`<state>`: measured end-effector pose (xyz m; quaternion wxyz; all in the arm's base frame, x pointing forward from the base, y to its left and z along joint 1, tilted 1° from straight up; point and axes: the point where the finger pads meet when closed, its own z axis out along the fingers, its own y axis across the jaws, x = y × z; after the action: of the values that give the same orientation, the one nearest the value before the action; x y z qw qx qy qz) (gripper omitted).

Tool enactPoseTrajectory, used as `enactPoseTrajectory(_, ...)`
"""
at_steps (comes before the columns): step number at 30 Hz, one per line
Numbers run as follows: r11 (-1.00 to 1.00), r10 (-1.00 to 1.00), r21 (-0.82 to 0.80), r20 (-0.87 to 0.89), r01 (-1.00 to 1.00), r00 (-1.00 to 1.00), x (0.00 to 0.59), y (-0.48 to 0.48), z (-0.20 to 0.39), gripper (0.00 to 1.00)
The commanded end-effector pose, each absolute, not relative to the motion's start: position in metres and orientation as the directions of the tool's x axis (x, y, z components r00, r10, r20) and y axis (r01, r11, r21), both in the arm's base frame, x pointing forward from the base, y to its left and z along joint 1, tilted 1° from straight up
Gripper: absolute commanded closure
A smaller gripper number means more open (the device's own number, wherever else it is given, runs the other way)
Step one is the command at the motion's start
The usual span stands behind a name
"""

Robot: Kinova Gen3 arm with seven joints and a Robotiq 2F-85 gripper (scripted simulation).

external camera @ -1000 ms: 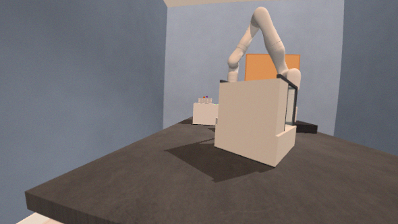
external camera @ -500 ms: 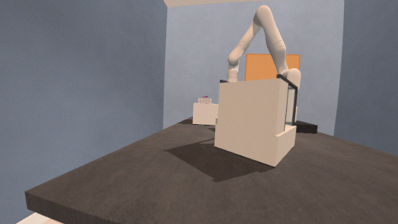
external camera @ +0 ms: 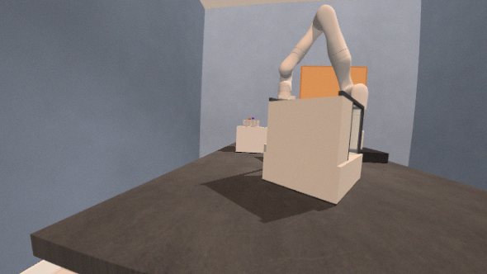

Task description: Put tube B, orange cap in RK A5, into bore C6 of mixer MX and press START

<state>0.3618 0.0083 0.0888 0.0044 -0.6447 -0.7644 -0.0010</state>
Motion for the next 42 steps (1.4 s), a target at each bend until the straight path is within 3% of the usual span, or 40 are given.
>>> enactPoseTrajectory(1, 0.169, 0.986, -0.003, 0.008, 0.986, -0.169, 0.362, 0.008, 0.092, 0.9)
enactPoseTrajectory(42, 0.169, 0.986, -0.003, 0.008, 0.986, -0.169, 0.362, 0.008, 0.131, 0.9)
